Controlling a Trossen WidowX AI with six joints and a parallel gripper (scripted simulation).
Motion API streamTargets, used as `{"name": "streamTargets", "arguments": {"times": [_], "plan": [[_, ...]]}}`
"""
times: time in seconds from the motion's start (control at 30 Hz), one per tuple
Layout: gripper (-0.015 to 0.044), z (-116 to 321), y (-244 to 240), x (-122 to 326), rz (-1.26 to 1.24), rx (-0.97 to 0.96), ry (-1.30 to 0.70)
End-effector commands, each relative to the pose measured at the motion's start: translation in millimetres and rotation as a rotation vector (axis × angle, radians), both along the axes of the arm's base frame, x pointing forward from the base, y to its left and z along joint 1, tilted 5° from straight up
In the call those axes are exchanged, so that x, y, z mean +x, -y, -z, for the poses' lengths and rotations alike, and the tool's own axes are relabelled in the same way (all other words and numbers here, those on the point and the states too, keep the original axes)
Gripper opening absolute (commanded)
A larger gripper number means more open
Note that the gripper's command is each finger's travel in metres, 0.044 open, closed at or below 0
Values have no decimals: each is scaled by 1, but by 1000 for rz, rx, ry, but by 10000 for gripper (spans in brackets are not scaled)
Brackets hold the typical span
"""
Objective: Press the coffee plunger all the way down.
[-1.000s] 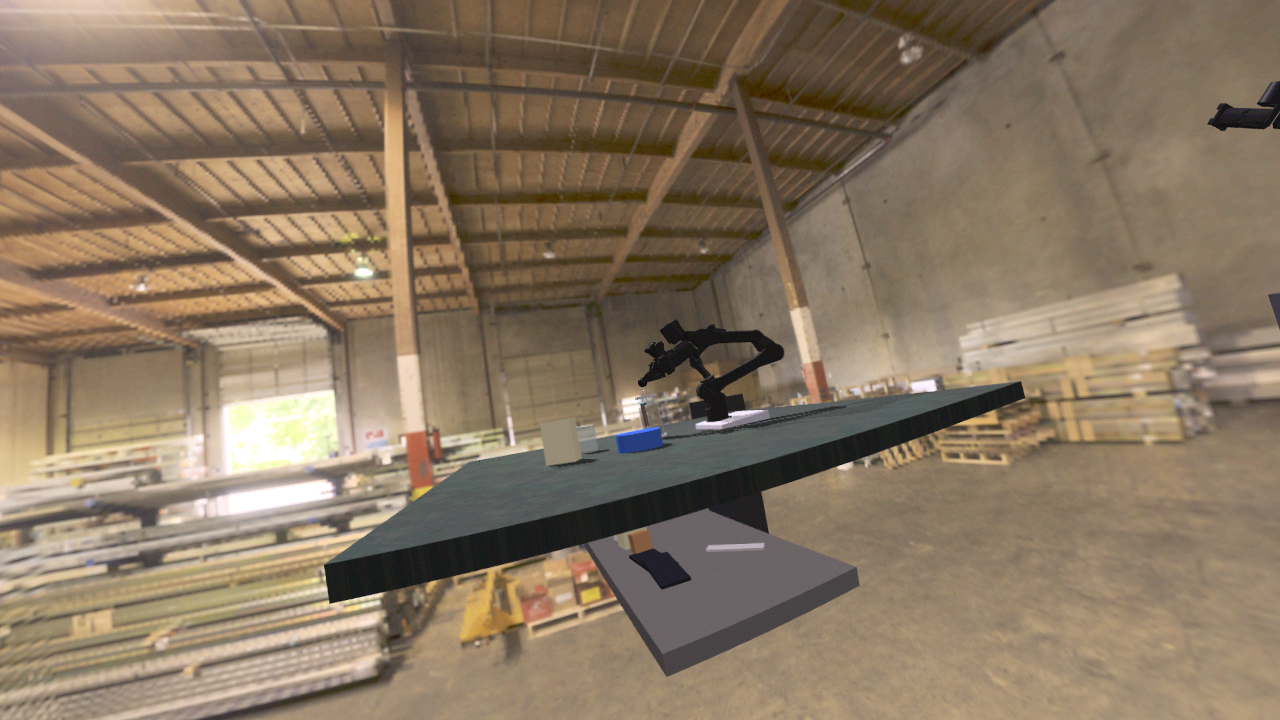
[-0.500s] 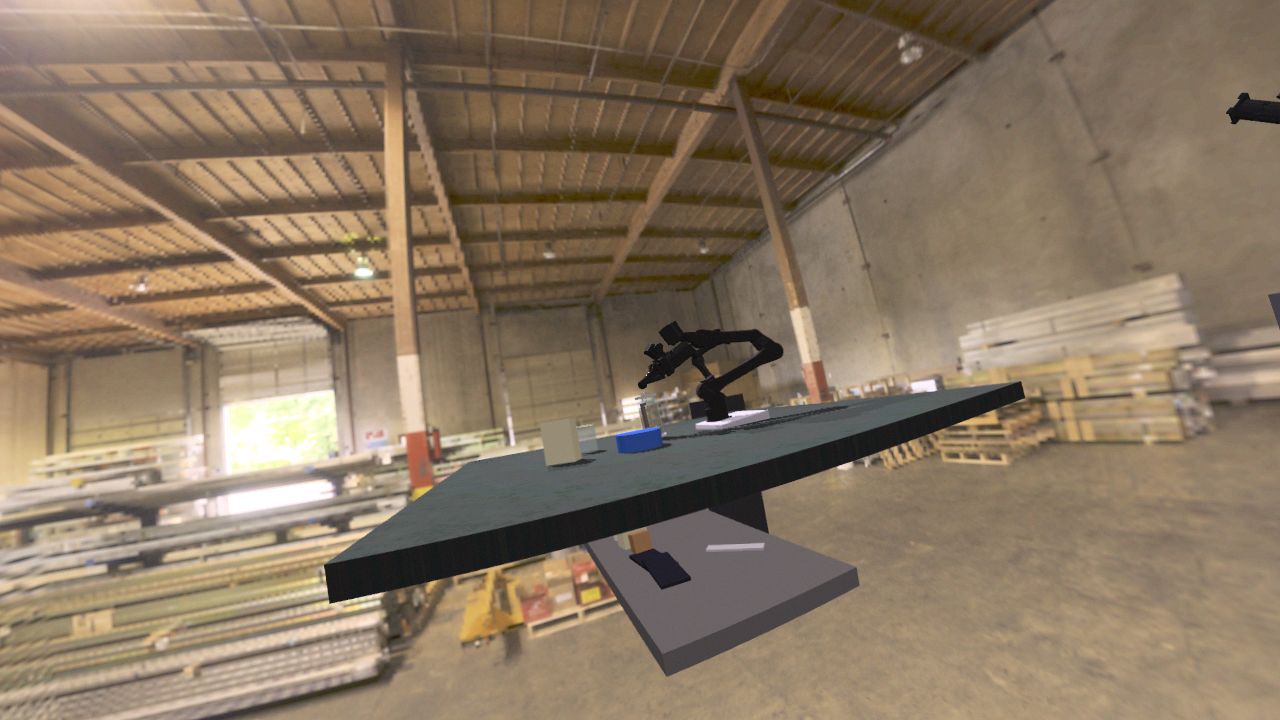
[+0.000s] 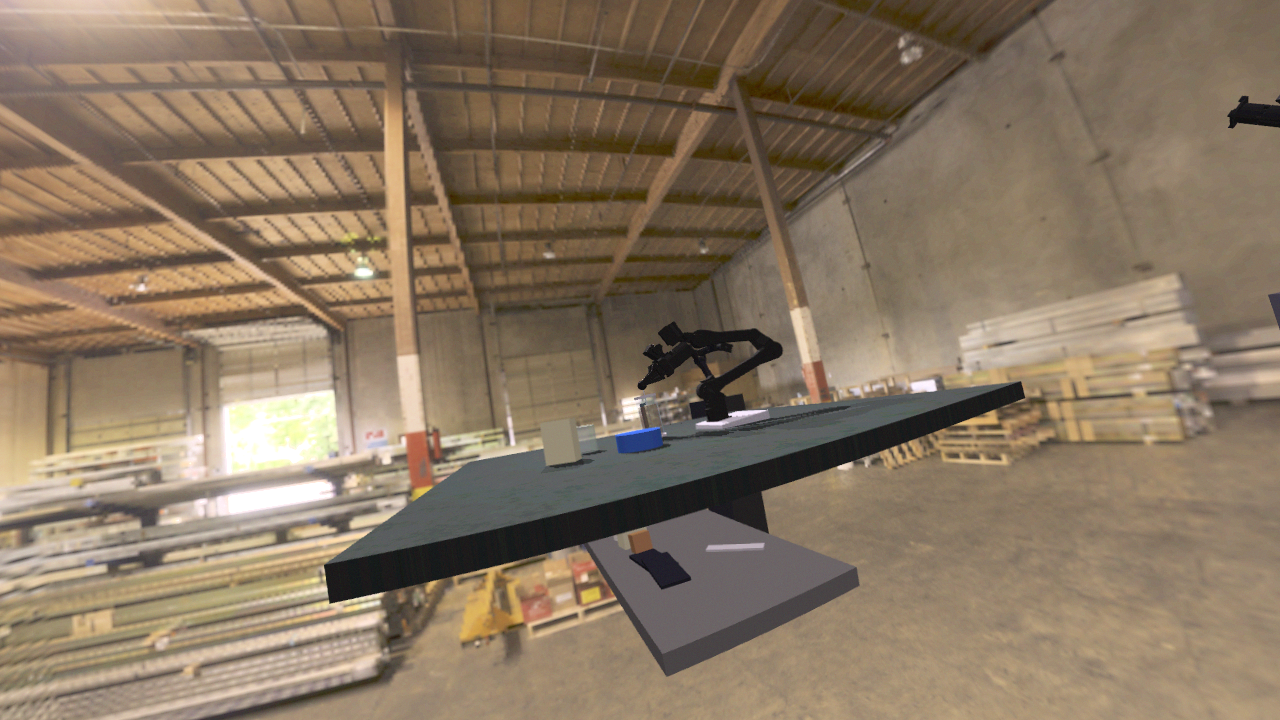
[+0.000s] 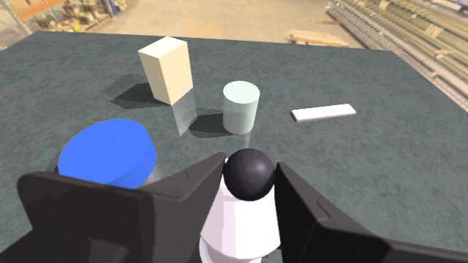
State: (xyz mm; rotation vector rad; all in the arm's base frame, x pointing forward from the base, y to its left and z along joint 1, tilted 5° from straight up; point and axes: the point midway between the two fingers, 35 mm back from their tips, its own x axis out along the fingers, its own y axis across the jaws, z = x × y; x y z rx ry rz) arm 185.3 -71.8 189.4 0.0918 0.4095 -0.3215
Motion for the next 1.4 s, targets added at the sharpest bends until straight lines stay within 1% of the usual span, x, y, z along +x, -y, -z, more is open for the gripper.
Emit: {"name": "streamTargets", "arguments": {"times": [0.0,1.13,1.37], "plan": [[124,7,0,1,2,18,-20],[124,1,1,3,0,4,-8],[307,1,1,3,0,4,-8]]}}
